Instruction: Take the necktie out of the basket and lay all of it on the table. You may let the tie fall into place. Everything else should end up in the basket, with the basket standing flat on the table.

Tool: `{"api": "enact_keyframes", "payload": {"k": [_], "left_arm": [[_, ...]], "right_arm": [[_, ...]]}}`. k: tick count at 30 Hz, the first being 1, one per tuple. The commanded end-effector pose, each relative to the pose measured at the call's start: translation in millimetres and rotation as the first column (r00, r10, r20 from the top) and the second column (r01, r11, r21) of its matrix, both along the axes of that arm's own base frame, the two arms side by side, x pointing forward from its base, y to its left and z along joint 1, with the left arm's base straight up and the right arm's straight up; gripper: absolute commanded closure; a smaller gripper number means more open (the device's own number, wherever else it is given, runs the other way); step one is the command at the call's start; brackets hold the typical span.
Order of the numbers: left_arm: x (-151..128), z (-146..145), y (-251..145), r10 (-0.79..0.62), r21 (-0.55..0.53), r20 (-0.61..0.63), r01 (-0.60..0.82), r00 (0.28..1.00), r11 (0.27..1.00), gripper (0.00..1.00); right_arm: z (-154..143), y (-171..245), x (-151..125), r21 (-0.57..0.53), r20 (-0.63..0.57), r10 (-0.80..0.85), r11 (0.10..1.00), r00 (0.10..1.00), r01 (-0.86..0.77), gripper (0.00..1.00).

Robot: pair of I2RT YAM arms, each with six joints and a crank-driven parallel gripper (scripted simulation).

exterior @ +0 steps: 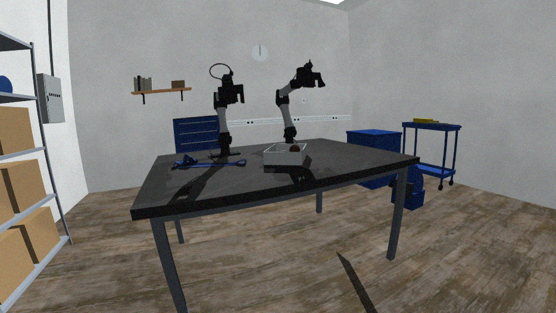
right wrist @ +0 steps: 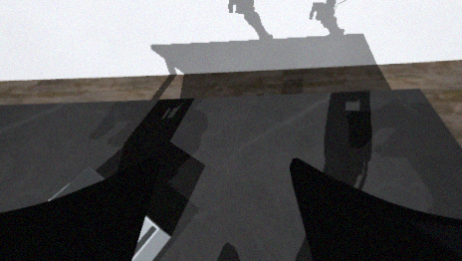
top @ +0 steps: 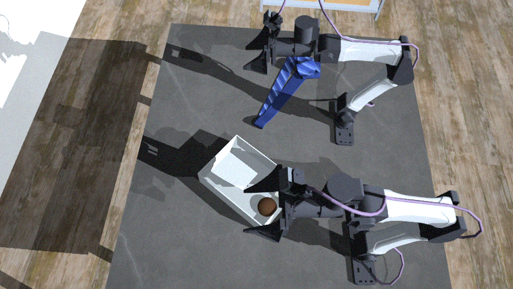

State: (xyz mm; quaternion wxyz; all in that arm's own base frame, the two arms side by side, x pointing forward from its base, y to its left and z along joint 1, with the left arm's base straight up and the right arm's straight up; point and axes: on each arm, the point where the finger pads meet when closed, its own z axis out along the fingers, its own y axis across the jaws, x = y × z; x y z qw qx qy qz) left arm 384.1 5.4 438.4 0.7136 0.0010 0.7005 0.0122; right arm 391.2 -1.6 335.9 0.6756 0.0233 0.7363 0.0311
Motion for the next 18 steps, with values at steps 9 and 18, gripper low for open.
{"api": "enact_keyframes", "payload": {"k": [9, 18], "left_arm": [[-3.6, 23.1, 0.0, 0.000, 0.000, -0.006, 0.000, 1.000, 1.000, 0.00], [-3.6, 24.3, 0.0, 0.000, 0.000, -0.006, 0.000, 1.000, 1.000, 0.00]], "right_arm": [[-3.2, 3.1, 0.8, 0.003, 0.000, 0.002, 1.000, 1.000, -0.002, 0.00], [1.7, 2.8, 1.2, 0.003, 0.000, 0.002, 1.000, 1.000, -0.002, 0.00]]}}
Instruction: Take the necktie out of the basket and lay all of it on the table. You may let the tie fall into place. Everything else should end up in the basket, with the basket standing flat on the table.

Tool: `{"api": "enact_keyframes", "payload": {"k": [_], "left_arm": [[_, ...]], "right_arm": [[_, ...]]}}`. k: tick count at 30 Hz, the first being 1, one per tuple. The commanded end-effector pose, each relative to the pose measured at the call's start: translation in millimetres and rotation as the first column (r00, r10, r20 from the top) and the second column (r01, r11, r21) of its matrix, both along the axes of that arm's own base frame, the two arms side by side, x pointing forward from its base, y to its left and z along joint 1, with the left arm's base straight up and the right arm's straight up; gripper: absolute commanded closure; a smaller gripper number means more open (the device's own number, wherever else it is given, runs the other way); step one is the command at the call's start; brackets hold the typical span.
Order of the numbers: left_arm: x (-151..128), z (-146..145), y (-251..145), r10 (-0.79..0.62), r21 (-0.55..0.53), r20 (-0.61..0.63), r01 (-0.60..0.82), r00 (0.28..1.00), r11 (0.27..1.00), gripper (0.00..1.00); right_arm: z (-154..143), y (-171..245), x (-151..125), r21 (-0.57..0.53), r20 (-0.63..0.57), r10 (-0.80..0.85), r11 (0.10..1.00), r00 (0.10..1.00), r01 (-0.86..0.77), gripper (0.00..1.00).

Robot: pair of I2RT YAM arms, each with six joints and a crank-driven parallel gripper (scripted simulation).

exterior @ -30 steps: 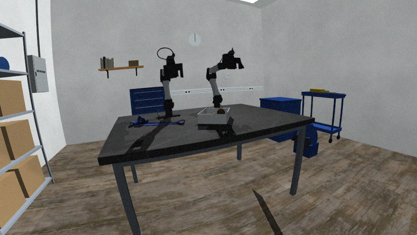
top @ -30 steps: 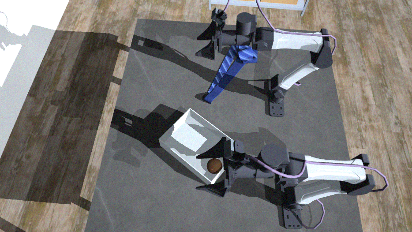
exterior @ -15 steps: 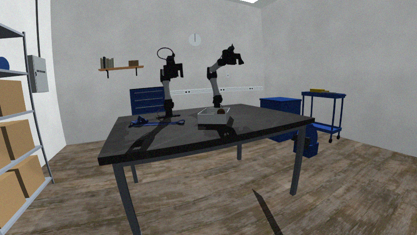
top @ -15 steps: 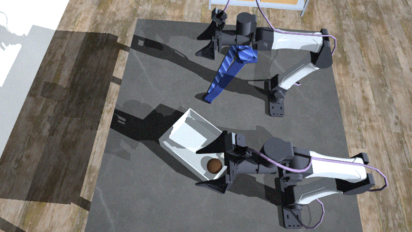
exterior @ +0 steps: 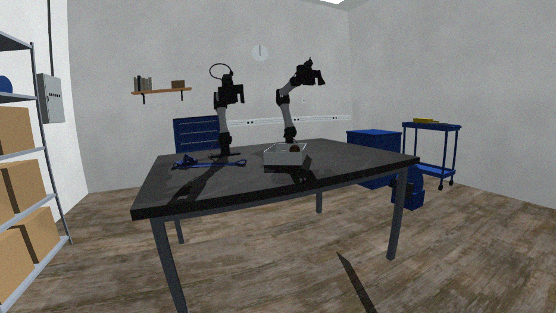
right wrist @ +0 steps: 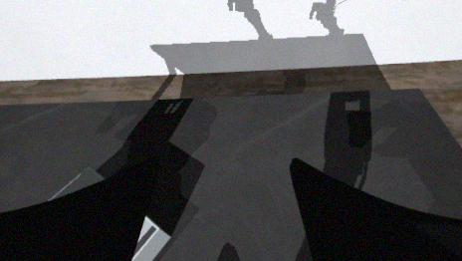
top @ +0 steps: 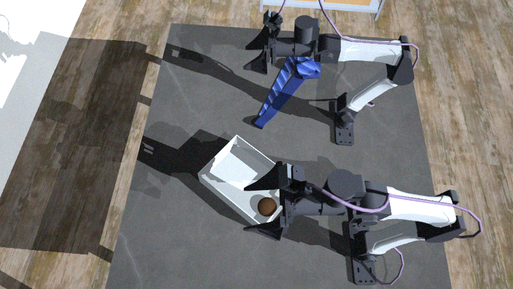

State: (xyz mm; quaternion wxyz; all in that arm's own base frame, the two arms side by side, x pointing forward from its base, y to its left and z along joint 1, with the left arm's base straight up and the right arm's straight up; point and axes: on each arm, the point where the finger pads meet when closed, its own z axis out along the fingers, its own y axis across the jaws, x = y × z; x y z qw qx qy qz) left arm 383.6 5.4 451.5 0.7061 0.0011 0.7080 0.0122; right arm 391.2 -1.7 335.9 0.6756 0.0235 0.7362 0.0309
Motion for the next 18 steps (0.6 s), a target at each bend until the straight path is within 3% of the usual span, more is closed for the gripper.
{"api": "enact_keyframes", "payload": {"k": [1, 18], "left_arm": [[-3.2, 11.3, 0.0, 0.000, 0.000, 0.015, 0.000, 1.000, 1.000, 0.00], [-3.1, 11.3, 0.0, 0.000, 0.000, 0.015, 0.000, 1.000, 1.000, 0.00]], "right_arm": [[3.3, 2.8, 1.3, 0.003, 0.000, 0.002, 1.000, 1.000, -0.002, 0.00], [44.9, -0.7, 4.5, 0.003, 0.000, 0.001, 1.000, 1.000, -0.001, 0.00]]}}
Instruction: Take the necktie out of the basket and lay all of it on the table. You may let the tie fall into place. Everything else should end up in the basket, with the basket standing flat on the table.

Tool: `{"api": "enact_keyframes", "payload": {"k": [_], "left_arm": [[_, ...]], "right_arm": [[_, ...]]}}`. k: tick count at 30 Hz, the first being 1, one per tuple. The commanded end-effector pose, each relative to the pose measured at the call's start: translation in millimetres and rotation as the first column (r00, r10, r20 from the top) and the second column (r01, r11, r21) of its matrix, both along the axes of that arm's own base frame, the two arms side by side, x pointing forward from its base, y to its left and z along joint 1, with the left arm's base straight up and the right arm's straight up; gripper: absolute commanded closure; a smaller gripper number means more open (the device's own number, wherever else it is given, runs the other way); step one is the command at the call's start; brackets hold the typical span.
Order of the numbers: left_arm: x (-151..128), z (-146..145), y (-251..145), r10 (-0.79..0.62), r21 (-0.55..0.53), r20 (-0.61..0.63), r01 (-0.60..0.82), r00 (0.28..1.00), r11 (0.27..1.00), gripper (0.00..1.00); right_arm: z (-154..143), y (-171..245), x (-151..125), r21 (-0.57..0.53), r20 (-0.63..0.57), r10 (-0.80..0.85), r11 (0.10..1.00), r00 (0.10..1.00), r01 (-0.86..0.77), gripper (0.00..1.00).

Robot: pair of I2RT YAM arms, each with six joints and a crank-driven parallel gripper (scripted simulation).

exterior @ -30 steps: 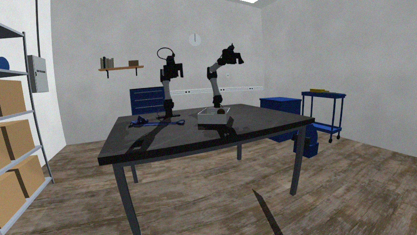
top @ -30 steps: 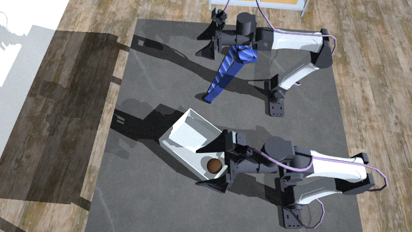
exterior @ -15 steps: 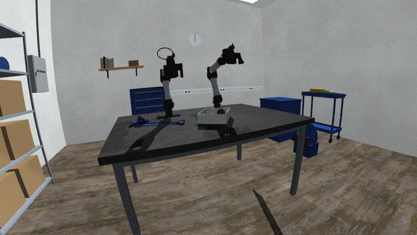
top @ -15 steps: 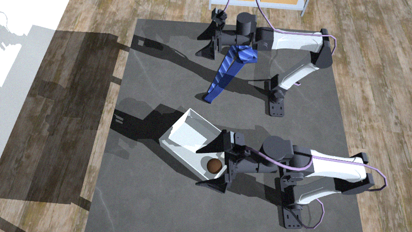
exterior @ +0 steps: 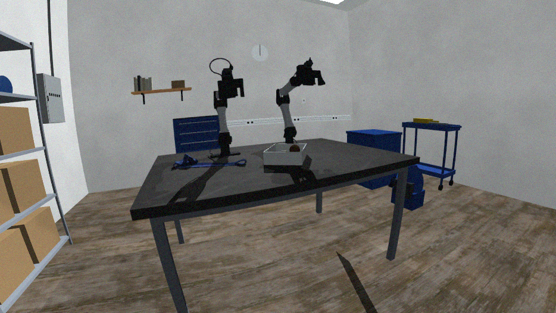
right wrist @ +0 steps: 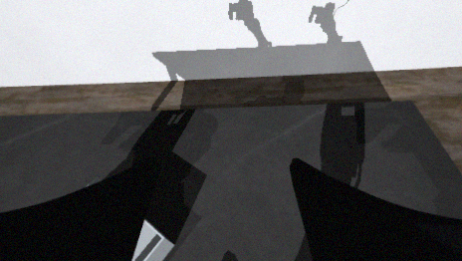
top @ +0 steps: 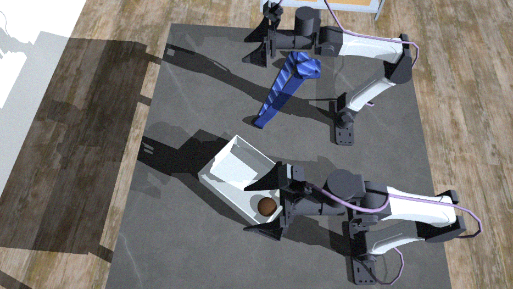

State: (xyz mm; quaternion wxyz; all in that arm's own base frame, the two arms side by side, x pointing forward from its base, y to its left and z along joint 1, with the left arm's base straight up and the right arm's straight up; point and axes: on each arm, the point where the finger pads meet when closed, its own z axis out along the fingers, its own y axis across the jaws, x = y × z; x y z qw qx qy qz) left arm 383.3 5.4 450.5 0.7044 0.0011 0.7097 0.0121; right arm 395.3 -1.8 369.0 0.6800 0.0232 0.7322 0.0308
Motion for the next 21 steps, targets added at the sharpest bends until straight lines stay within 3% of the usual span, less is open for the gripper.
{"api": "enact_keyframes", "payload": {"k": [1, 21], "left_arm": [[-2.9, 12.3, 0.0, 0.000, 0.000, 0.020, 0.000, 1.000, 1.000, 0.00], [-2.9, 12.4, 0.0, 0.000, 0.000, 0.020, 0.000, 1.000, 1.000, 0.00]], "right_arm": [[15.1, -0.8, 0.7, 0.004, -0.012, 0.002, 1.000, 1.000, -0.002, 0.00], [60.0, -0.9, 4.0, 0.003, -0.012, 0.003, 1.000, 1.000, -0.003, 0.00]]}}
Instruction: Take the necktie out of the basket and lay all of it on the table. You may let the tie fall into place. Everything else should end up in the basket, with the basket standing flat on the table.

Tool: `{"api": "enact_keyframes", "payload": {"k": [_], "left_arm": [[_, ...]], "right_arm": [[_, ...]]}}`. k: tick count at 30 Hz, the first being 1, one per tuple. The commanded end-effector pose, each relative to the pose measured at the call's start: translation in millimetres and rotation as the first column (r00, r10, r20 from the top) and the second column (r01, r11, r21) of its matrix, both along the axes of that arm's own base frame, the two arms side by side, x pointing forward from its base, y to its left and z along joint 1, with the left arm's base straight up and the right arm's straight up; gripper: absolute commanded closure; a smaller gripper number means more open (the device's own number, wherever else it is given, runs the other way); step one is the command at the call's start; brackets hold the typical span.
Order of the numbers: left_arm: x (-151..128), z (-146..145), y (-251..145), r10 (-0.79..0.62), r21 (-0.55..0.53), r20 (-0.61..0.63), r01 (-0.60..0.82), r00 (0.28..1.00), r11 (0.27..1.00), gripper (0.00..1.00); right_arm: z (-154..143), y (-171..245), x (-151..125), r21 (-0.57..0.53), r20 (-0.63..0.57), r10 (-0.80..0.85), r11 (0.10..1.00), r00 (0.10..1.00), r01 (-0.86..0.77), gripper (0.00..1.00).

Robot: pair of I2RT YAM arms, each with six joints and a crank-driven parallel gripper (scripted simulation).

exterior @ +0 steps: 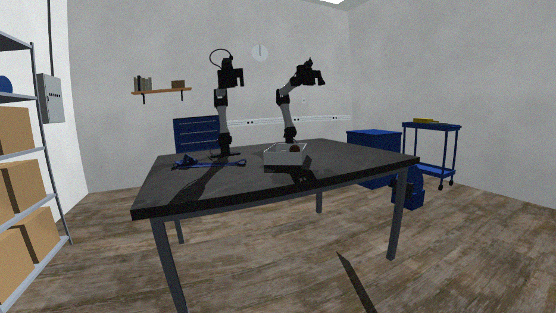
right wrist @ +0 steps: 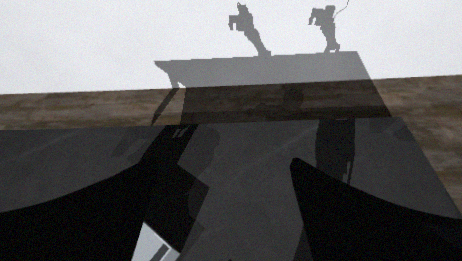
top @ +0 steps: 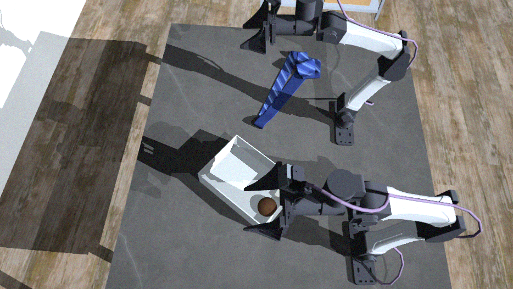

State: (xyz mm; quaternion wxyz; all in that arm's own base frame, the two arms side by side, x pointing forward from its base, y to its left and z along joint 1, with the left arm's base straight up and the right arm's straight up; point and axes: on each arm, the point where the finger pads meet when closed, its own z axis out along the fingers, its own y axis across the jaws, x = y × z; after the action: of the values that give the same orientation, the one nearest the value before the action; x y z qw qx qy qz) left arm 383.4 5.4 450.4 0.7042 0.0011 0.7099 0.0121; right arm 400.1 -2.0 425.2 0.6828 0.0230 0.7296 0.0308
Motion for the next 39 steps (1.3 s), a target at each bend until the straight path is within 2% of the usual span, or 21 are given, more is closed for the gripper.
{"api": "enact_keyframes", "payload": {"k": [1, 18, 39], "left_arm": [[-2.9, 12.5, 0.0, 0.000, 0.000, 0.020, 0.000, 1.000, 1.000, 0.00], [-2.9, 9.0, 0.0, 0.000, 0.000, 0.020, 0.000, 1.000, 1.000, 0.00], [-2.9, -12.1, 0.0, 0.000, 0.000, 0.020, 0.000, 1.000, 1.000, 0.00]], "right_arm": [[3.7, -0.7, -0.9, 0.003, -0.020, 0.003, 1.000, 1.000, -0.003, 0.00], [7.3, 2.4, -0.7, 0.003, -0.019, 0.004, 1.000, 1.000, -0.004, 0.00], [8.0, 2.4, -1.0, 0.004, -0.018, 0.002, 1.000, 1.000, -0.002, 0.00]]}}
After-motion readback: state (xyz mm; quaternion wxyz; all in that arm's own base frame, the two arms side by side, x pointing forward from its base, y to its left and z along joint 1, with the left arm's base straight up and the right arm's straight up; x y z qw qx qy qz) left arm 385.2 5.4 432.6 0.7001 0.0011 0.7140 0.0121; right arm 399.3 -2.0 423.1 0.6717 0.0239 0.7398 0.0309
